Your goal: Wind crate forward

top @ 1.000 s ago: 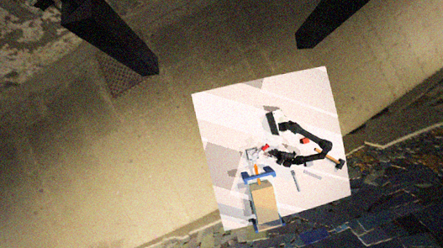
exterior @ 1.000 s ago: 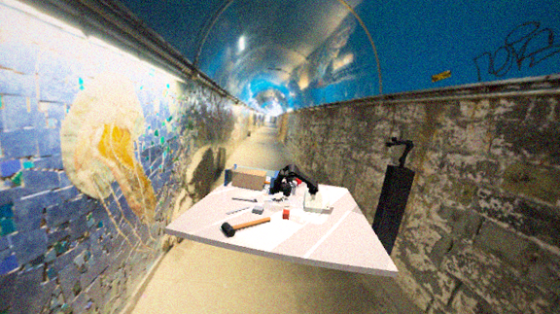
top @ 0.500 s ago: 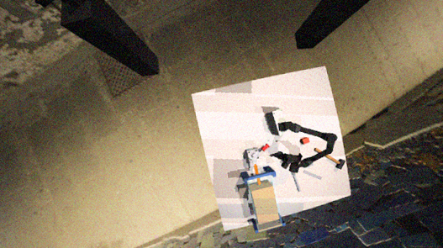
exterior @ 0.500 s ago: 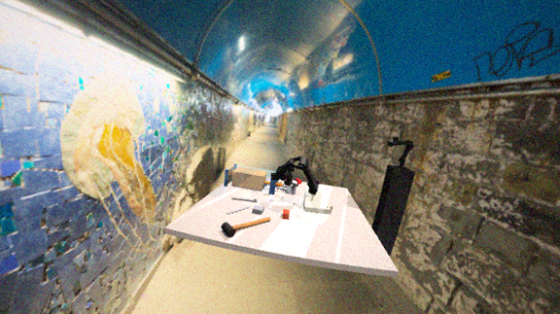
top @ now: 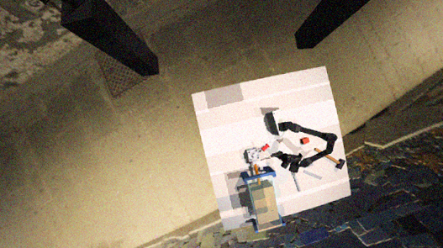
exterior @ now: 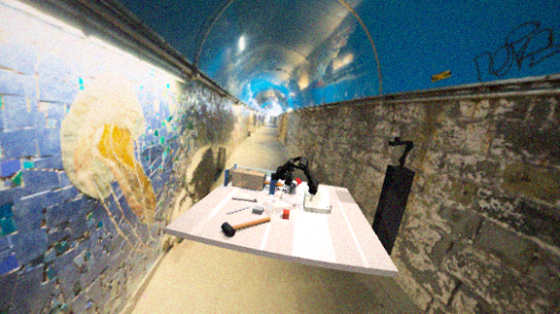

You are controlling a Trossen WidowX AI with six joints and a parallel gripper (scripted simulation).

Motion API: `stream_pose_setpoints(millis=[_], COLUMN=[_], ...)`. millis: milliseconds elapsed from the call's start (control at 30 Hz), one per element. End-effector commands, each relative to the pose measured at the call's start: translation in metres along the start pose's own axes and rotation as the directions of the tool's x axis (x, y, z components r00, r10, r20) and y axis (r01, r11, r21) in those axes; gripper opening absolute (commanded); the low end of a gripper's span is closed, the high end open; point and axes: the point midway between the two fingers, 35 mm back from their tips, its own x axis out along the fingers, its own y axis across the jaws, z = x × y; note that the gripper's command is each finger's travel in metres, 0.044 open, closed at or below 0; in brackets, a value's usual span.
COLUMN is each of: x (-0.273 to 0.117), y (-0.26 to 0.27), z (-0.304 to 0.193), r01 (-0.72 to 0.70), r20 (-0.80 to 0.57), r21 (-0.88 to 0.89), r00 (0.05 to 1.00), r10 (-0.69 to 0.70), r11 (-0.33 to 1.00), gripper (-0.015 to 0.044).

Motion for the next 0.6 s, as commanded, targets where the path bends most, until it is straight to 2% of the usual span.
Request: stream_pose_setpoints(millis=[0,67,133,267,433,567], x=[0.000,0.005,0.017,0.042,0.067,0.084], y=[0.000,0.000,0.001,0.000,-0.004,-0.014], z=[0.000,0.000,0.000,0.000,0.001,0.003], r01=[-0.001,-0.040,-0.153,-0.392,-0.634,-0.751], r20=[0.000,-0.033,-0.118,-0.255,-0.304,-0.233], r21=[0.004,0.010,0.038,0.145,0.332,0.485], r00=[1.000,0.999,0.981,0.872,0.629,0.382], r10=[0.001,0.041,0.156,0.417,0.716,0.894], r11=[1.000,0.999,0.988,0.908,0.698,0.448], gripper=[0.0240,0.0293,0.0345,0.0440,0.0440,0.0440])
